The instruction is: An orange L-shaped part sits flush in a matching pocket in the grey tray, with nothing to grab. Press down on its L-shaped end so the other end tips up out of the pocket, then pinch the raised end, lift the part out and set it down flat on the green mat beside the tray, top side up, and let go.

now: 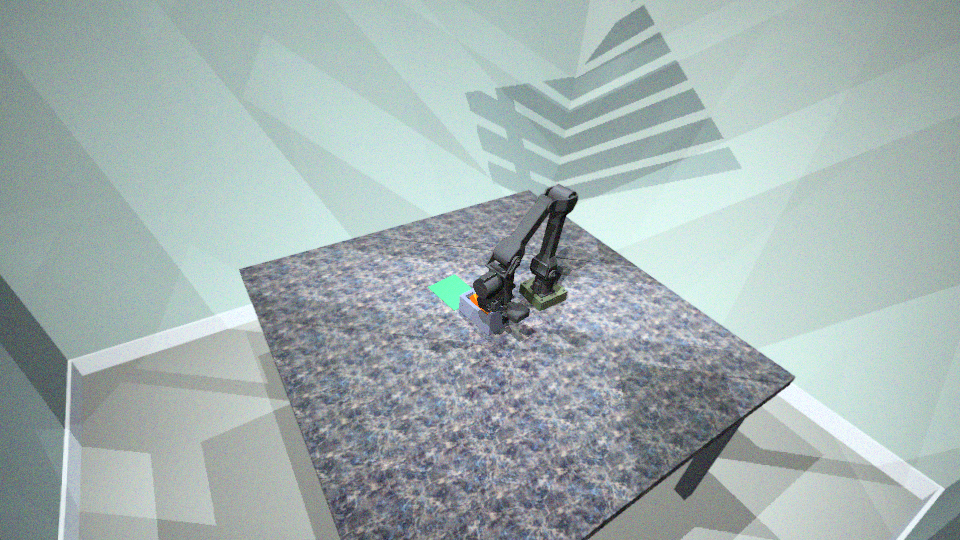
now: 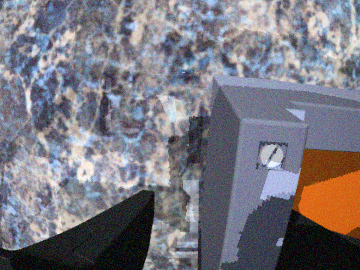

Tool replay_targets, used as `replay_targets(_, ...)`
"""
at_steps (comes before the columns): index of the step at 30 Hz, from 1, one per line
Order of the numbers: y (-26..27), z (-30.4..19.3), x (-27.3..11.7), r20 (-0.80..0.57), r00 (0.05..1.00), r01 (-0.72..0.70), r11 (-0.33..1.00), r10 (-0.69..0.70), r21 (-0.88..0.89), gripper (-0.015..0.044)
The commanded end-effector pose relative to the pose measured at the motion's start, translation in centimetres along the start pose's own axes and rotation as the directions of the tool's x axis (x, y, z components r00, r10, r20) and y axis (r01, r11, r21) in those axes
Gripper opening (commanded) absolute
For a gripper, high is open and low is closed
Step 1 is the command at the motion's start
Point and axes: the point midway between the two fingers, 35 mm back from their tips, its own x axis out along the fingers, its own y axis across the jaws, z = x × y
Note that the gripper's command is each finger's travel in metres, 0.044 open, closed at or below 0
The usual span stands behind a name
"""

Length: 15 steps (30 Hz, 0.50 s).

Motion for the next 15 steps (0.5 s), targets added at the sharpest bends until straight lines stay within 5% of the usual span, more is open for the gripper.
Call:
replay_targets(1, 0.1, 0.1, -0.6, 0.001, 1.000, 0.008, 1.000, -0.008, 0.004, 0.0180)
replay_targets(10, -0.9, 0.2, -9.2, 0.001, 1.000, 0.009, 1.000, -0.009, 0.004, 0.0180)
replay_targets(15, -1.0, 0.0, -10.0, 0.001, 1.000, 0.009, 1.000, -0.009, 0.004, 0.0180)
